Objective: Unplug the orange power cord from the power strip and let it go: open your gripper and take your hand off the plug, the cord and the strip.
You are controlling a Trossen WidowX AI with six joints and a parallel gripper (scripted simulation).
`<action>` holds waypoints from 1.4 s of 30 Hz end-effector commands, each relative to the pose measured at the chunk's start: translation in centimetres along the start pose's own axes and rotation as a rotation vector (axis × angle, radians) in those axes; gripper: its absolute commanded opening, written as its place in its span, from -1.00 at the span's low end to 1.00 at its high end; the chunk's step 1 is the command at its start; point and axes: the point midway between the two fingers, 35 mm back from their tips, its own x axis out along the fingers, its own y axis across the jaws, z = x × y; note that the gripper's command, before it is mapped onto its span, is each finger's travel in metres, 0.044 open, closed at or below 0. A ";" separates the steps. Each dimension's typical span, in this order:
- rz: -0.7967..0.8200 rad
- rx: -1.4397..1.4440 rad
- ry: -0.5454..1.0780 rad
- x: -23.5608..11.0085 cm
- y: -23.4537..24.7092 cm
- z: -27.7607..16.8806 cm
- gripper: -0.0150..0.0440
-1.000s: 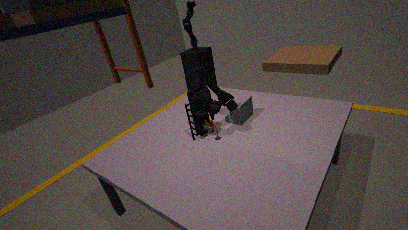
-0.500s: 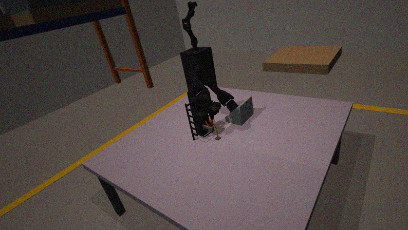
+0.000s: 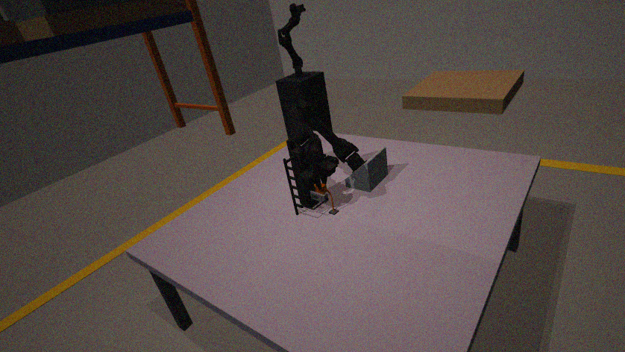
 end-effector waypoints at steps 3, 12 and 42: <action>0.000 -0.002 -0.001 -0.1 0.0 0.5 -0.49; -0.001 -0.002 -0.002 -0.1 -0.2 2.0 -0.49; -0.004 -0.003 0.000 -0.3 0.2 5.4 -0.05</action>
